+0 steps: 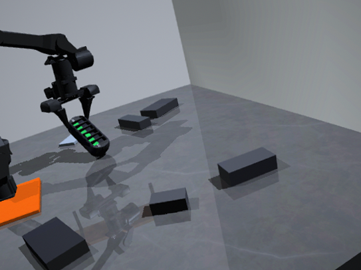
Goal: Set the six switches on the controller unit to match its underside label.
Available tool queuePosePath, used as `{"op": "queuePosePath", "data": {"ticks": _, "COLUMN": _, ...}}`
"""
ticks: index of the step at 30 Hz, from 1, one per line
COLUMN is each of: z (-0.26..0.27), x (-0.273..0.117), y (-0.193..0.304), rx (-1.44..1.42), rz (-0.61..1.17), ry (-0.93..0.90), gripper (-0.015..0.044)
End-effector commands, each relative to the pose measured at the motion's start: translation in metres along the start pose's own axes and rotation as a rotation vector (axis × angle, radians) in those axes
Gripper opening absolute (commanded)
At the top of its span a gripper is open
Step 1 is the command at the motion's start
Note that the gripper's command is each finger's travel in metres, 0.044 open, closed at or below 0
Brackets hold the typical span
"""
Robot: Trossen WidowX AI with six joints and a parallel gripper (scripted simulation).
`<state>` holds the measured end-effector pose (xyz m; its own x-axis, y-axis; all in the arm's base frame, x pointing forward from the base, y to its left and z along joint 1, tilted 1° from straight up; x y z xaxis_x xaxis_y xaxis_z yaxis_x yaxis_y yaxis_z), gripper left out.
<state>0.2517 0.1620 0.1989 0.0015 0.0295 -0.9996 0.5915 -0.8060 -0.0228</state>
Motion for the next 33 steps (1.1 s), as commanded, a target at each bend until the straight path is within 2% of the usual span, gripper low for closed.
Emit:
{"op": "queuePosePath", "data": {"ticks": 1, "z": -0.001, "x": -0.006, "y": 0.006, "rx": 0.002, "rz": -0.001, "ry": 0.013, "gripper": 0.0336}}
{"op": "queuePosePath", "data": {"ticks": 33, "z": 0.003, "x": -0.019, "y": 0.034, "rx": 0.002, "rz": -0.064, "ry": 0.02, "gripper": 0.0336}}
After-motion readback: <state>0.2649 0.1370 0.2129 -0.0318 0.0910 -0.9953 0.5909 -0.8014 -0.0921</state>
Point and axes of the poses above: the point midway between the two fingers, 35 mm back from their tips, its own x axis out along the fingers, its own z axis across the jaws, y = z × x, the point moved 7 cm from there along -x, back along the fingers, and after that the axes turned 7 degrees about -x, right-handed, at the moved point
